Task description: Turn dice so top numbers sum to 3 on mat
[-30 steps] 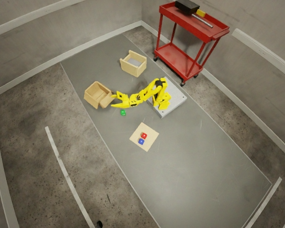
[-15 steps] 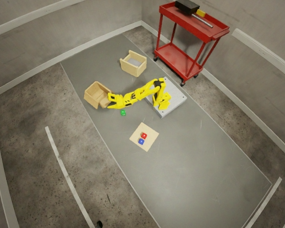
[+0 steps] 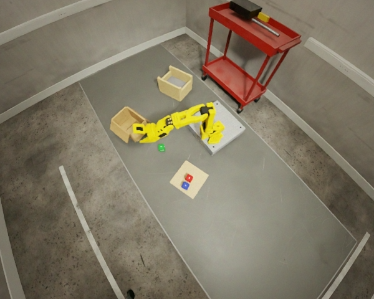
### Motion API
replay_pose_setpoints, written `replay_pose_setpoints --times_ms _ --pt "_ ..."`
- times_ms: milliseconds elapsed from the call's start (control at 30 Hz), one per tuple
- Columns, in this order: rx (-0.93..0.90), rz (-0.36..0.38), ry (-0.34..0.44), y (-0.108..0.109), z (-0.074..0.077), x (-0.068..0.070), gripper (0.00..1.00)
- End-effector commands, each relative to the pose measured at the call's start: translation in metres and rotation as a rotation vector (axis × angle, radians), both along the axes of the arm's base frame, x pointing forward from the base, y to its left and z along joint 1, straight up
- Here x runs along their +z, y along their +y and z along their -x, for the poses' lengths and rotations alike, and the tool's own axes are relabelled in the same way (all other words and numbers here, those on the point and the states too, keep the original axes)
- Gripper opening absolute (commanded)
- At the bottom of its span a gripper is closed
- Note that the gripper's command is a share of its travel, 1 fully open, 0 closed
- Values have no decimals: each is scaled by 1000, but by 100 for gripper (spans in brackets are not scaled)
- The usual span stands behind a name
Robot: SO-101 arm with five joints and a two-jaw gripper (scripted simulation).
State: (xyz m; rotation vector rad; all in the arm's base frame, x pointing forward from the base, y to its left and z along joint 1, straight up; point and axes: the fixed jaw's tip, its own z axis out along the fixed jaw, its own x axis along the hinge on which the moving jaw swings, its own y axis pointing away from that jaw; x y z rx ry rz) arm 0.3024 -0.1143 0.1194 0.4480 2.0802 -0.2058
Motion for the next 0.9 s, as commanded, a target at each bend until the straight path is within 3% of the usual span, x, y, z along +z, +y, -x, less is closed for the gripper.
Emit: replay_pose_setpoints --times_ms 0,200,267,533,867 --pt "3 -60 116 4 1 -1 35" --pt "2 -112 233 9 9 2 35" --pt "2 -112 233 9 9 2 35" --pt "0 -165 355 16 23 7 35" --pt "-2 -197 429 21 33 10 35"
